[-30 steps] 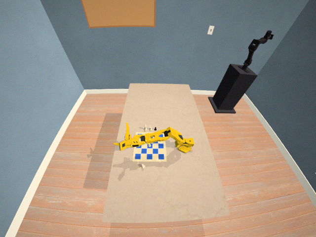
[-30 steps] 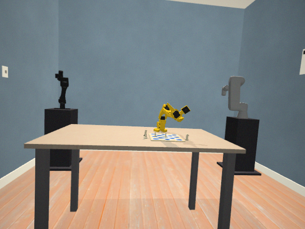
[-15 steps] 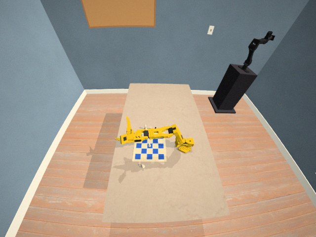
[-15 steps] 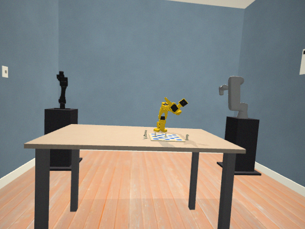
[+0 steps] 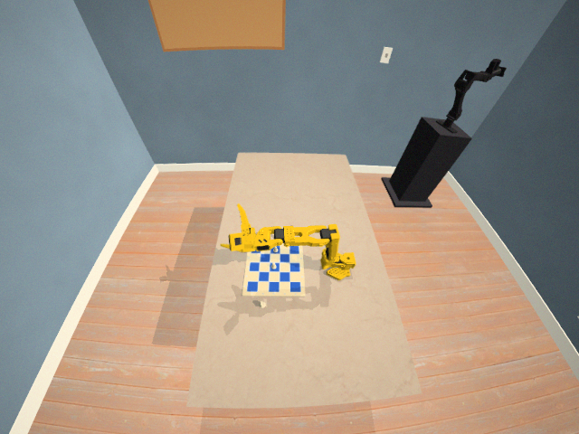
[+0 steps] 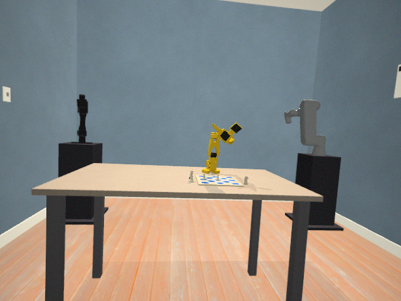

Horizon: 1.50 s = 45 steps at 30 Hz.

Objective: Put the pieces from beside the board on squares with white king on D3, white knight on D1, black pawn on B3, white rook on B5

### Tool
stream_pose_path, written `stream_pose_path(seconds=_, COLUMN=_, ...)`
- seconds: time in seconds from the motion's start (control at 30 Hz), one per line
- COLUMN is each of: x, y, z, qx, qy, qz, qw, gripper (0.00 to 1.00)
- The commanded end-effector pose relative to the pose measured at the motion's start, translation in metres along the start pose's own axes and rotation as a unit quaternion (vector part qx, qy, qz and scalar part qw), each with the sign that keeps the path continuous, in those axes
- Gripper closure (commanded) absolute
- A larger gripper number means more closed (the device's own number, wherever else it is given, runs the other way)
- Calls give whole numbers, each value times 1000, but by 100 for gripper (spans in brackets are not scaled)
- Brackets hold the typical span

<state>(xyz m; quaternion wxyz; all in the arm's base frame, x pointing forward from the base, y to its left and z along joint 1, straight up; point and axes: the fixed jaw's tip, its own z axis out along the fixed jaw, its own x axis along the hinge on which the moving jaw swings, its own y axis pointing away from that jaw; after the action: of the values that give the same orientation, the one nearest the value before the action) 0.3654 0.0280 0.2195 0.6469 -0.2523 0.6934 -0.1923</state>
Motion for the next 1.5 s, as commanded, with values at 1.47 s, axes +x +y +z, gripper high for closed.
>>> stream_pose_path(seconds=1.47, x=38, y=-5, z=-163, qx=-7, qy=172, qz=207, qw=963, gripper=44)
